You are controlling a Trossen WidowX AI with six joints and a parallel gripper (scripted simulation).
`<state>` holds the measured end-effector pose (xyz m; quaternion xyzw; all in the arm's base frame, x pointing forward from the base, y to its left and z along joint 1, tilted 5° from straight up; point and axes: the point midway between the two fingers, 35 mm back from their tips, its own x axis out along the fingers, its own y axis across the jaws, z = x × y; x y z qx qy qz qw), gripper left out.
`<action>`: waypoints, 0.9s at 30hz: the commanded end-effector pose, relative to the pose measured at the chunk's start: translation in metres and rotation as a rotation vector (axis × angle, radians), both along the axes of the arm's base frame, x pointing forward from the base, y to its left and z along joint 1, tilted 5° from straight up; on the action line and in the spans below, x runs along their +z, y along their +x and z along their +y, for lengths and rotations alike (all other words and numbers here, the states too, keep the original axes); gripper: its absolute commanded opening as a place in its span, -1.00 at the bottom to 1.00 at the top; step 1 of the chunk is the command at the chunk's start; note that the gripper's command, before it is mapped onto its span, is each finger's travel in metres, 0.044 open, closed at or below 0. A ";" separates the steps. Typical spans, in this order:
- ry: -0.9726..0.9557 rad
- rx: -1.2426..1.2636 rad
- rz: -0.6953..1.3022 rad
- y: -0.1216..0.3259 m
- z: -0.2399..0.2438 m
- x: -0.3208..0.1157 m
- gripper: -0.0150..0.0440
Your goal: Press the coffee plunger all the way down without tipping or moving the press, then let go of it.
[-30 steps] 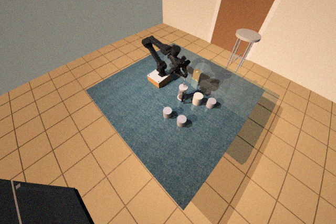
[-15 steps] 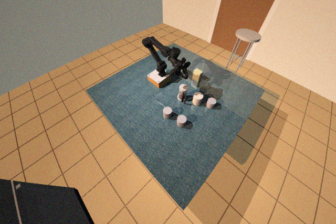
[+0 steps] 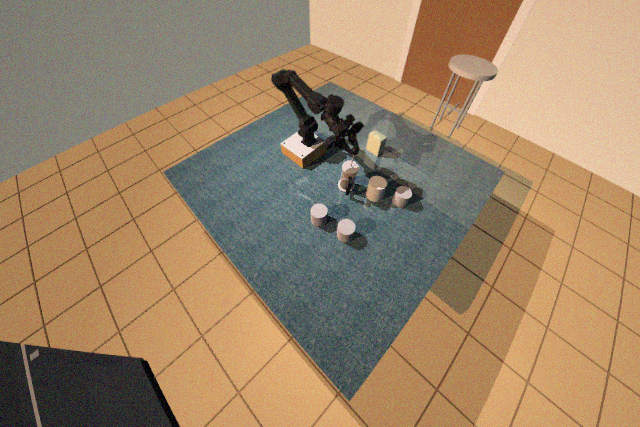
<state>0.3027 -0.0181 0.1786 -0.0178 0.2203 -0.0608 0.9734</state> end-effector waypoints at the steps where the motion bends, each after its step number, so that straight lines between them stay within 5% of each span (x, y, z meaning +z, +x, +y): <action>1: -0.002 0.002 0.092 -0.006 -0.001 -0.036 -0.07; 27: -0.003 0.002 0.091 0.008 -0.007 -0.071 -0.07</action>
